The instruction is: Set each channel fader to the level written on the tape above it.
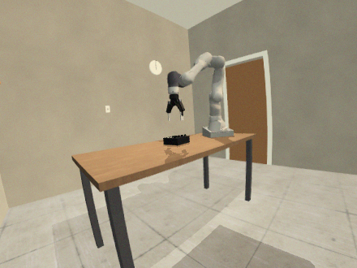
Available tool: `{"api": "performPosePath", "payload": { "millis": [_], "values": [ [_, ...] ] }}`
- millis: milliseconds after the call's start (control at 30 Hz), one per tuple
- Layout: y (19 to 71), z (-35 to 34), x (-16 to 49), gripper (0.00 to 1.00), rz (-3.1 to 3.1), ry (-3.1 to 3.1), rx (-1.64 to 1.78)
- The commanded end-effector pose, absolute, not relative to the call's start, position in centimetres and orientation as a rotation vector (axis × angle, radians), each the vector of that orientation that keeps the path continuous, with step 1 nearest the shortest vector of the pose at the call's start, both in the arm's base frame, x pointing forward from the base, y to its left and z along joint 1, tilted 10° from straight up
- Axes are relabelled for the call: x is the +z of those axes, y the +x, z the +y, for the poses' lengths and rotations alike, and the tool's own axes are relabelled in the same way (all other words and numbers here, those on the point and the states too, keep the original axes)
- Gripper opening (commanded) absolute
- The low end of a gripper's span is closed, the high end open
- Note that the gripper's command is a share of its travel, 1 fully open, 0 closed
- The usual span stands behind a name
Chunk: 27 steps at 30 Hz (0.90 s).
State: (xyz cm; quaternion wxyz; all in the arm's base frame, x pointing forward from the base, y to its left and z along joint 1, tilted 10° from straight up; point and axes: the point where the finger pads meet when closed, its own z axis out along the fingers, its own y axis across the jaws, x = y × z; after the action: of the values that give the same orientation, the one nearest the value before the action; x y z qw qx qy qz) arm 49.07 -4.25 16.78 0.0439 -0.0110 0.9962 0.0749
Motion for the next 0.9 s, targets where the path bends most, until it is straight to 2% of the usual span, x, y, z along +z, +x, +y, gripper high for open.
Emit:
{"api": "performPosePath", "payload": {
  "millis": [0,700,867],
  "values": [
    [49.30,-4.26,16.78,1.00,3.033,-0.070,0.228],
    [49.30,-4.26,16.77,1.00,3.033,-0.073,0.228],
    [49.59,-3.55,16.10,1.00,2.981,-0.446,0.199]
  ]
}}
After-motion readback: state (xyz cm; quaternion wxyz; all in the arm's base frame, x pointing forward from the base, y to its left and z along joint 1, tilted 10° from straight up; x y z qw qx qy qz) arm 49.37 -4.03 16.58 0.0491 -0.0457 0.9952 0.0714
